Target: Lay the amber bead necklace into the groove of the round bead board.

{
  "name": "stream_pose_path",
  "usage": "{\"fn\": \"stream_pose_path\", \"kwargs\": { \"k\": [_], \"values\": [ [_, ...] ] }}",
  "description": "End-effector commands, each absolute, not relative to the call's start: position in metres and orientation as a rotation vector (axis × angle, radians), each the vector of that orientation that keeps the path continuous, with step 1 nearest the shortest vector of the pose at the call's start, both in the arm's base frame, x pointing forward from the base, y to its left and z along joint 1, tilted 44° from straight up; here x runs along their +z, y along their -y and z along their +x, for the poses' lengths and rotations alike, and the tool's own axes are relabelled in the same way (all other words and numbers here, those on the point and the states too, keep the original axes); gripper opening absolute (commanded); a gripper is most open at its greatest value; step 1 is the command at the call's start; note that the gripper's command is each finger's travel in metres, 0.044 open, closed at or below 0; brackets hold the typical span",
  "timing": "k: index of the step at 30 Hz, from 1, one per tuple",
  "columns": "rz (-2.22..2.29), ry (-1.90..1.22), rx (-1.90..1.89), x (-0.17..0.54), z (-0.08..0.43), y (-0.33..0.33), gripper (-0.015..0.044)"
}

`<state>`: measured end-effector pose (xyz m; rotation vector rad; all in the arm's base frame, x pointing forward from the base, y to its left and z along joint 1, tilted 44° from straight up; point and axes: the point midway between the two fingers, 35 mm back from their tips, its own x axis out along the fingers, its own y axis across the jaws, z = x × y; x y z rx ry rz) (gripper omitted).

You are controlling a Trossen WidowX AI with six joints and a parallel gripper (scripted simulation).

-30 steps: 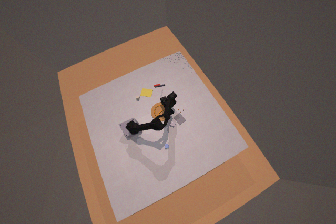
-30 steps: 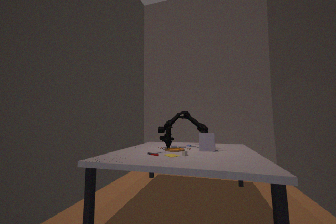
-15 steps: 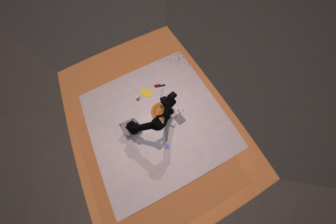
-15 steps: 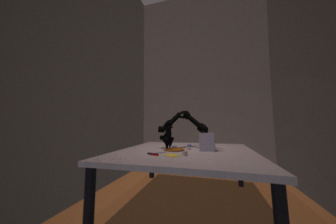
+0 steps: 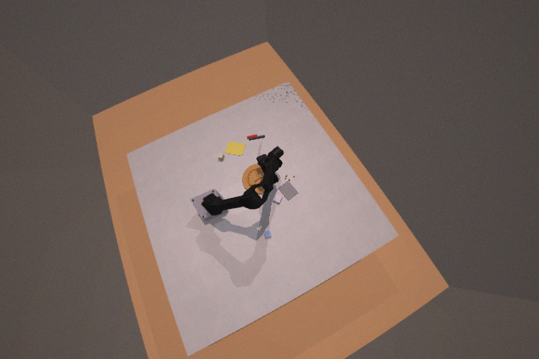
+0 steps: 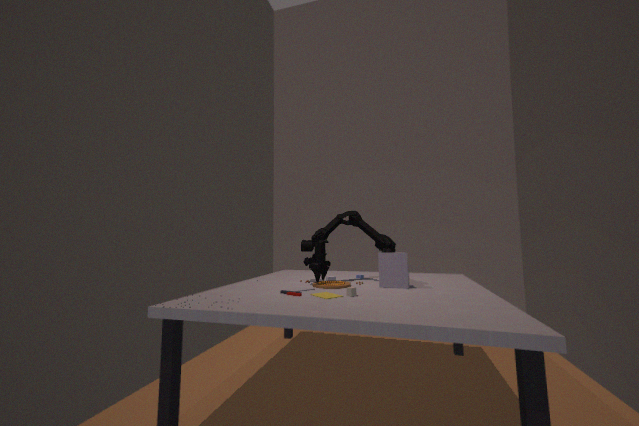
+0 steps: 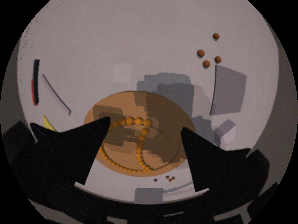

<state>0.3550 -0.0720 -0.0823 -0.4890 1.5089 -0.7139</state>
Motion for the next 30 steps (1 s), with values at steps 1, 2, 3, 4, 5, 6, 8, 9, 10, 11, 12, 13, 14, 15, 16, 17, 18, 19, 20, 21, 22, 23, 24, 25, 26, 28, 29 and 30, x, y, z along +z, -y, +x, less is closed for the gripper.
{"fn": "stream_pose_path", "kwargs": {
  "k": [1, 2, 3, 4, 5, 6, 8, 9, 10, 11, 12, 13, 14, 15, 16, 17, 18, 19, 20, 21, 22, 23, 24, 25, 26, 28, 29, 30],
  "values": [
    [-0.488, -1.507, -0.718, -0.081, 0.354, 0.072, 0.0414],
    [-0.488, -1.508, -0.718, -0.08, 0.351, 0.07, 0.0387],
    [-0.488, -1.508, -0.717, -0.078, 0.345, 0.068, 0.0361],
    [-0.488, -1.509, -0.716, -0.075, 0.338, 0.066, 0.0335],
    [-0.488, -1.509, -0.715, -0.072, 0.332, 0.064, 0.0309],
    [-0.488, -1.51, -0.714, -0.07, 0.325, 0.062, 0.0282],
    [-0.488, -1.511, -0.713, -0.065, 0.31, 0.058, 0.023],
    [-0.489, -1.512, -0.713, -0.063, 0.303, 0.057, 0.0204],
    [-0.489, -1.512, -0.712, -0.061, 0.295, 0.055, 0.0177],
    [-0.492, -1.513, -0.709, -0.059, 0.289, 0.054, 0.0151],
    [-0.494, -1.513, -0.706, -0.058, 0.284, 0.054, 0.0125],
    [-0.495, -1.514, -0.704, -0.057, 0.28, 0.053, 0.012],
    [-0.495, -1.514, -0.704, -0.056, 0.276, 0.053, 0.012],
    [-0.495, -1.514, -0.705, -0.054, 0.272, 0.052, 0.012],
    [-0.495, -1.514, -0.706, -0.053, 0.266, 0.051, 0.012],
    [-0.495, -1.515, -0.708, -0.051, 0.259, 0.051, 0.012],
    [-0.494, -1.515, -0.709, -0.05, 0.254, 0.05, 0.012],
    [-0.493, -1.515, -0.711, -0.049, 0.25, 0.05, 0.012],
    [-0.493, -1.515, -0.712, -0.048, 0.247, 0.05, 0.012],
    [-0.493, -1.515, -0.713, -0.048, 0.246, 0.05, 0.012],
    [-0.493, -1.515, -0.713, -0.048, 0.245, 0.05, 0.012],
    [-0.493, -1.515, -0.713, -0.048, 0.245, 0.05, 0.012],
    [-0.493, -1.515, -0.713, -0.048, 0.245, 0.05, 0.012],
    [-0.493, -1.515, -0.713, -0.049, 0.245, 0.05, 0.012],
    [-0.493, -1.515, -0.713, -0.05, 0.245, 0.052, 0.012],
    [-0.493, -1.515, -0.713, -0.055, 0.244, 0.057, 0.012],
    [-0.493, -1.515, -0.713, -0.058, 0.244, 0.06, 0.012],
    [-0.493, -1.515, -0.713, -0.059, 0.244, 0.061, 0.012]
  ]
}}
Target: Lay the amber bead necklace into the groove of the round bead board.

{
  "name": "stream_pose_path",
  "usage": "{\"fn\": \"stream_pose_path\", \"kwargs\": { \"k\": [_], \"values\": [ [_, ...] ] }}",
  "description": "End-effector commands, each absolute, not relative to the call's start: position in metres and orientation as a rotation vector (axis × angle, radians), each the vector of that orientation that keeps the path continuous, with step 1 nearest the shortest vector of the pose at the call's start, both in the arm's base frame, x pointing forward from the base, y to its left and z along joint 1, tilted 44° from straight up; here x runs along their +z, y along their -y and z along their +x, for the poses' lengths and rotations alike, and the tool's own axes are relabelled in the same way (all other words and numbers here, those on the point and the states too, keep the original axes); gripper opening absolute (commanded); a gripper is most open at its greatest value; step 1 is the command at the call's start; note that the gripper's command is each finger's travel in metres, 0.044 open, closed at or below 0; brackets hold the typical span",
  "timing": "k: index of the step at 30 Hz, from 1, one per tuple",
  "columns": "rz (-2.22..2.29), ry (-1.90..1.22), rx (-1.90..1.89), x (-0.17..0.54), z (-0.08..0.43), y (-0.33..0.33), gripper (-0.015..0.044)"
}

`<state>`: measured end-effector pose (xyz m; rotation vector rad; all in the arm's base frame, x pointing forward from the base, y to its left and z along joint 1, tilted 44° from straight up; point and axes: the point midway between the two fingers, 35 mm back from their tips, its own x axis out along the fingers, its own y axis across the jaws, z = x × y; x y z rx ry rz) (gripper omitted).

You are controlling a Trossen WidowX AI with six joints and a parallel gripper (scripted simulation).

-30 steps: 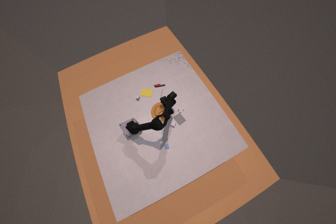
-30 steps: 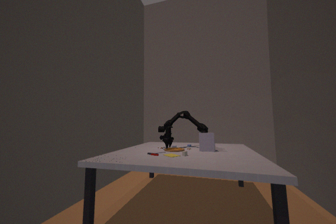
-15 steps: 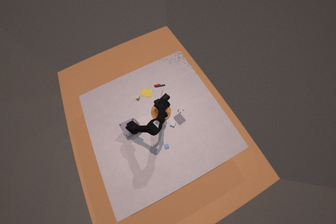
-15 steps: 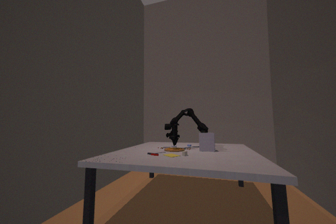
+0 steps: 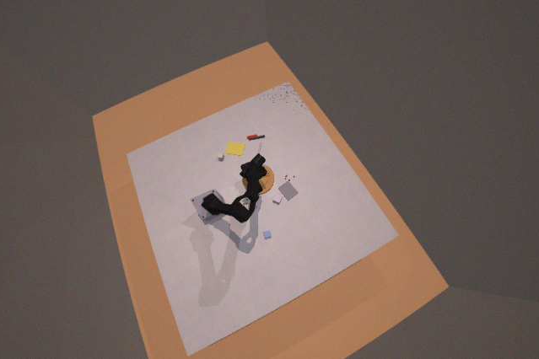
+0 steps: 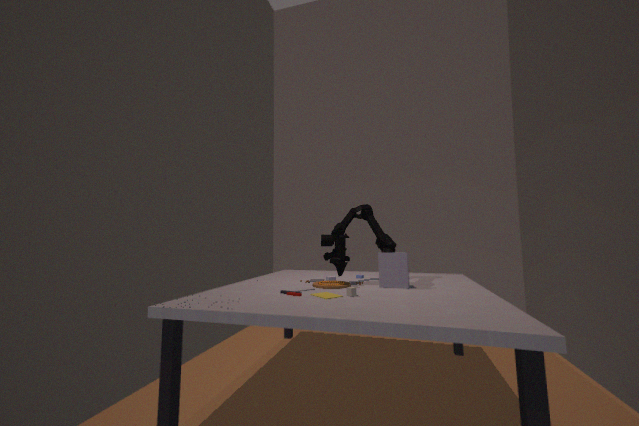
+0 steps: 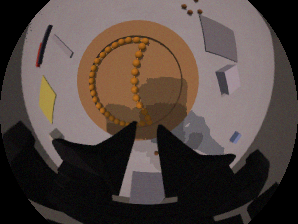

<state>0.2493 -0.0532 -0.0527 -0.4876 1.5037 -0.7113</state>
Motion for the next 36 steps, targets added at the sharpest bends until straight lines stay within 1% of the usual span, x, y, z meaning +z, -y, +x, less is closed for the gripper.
{"fn": "stream_pose_path", "kwargs": {
  "k": [1, 4, 32, 36],
  "values": [
    [-0.493, -1.515, -0.713, -0.059, 0.244, 0.061, 0.012],
    [-0.486, -1.505, -0.712, -0.055, 0.249, 0.055, 0.012],
    [-0.494, -1.515, -0.714, -0.076, 0.241, 0.078, 0.012],
    [-0.486, -1.512, -0.714, -0.076, 0.243, 0.076, 0.0015]
  ]
}}
